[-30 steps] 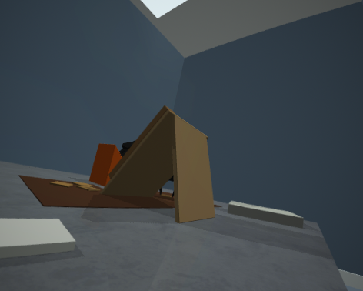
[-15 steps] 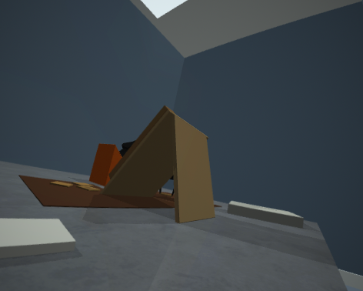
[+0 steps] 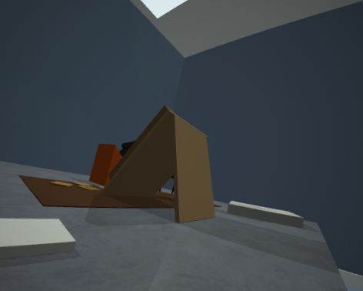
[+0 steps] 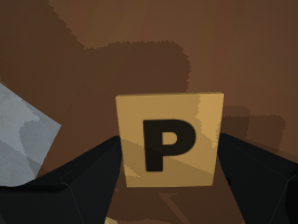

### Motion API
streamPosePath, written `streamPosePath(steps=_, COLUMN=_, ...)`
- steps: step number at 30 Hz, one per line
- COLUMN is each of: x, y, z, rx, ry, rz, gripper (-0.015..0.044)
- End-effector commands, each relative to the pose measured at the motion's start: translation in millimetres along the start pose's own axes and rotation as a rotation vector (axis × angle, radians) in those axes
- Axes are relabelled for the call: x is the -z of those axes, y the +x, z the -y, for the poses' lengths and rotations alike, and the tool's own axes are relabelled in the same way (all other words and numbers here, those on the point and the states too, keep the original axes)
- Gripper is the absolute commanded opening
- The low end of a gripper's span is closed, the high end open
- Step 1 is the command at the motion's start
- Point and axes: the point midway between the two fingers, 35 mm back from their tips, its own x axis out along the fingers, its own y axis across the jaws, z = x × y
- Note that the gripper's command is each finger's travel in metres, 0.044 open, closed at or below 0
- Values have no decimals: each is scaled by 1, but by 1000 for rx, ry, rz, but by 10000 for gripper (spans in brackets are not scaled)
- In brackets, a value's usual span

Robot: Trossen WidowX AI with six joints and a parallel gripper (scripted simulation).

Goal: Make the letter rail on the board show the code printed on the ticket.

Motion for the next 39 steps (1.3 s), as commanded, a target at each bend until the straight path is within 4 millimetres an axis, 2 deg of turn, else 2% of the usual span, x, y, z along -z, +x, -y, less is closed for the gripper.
streamPosePath(steps=1, x=-1, y=-3, z=1, rx=6, ry=-9, rz=3, gripper=0)
streamPosePath(steps=32, x=3, y=-14, z=-4, rx=5, ry=-9, rz=3, gripper=0)
streamPosePath(steps=39, x=11, y=-16, z=0, rx=48, ry=162, rz=-39, gripper=0)
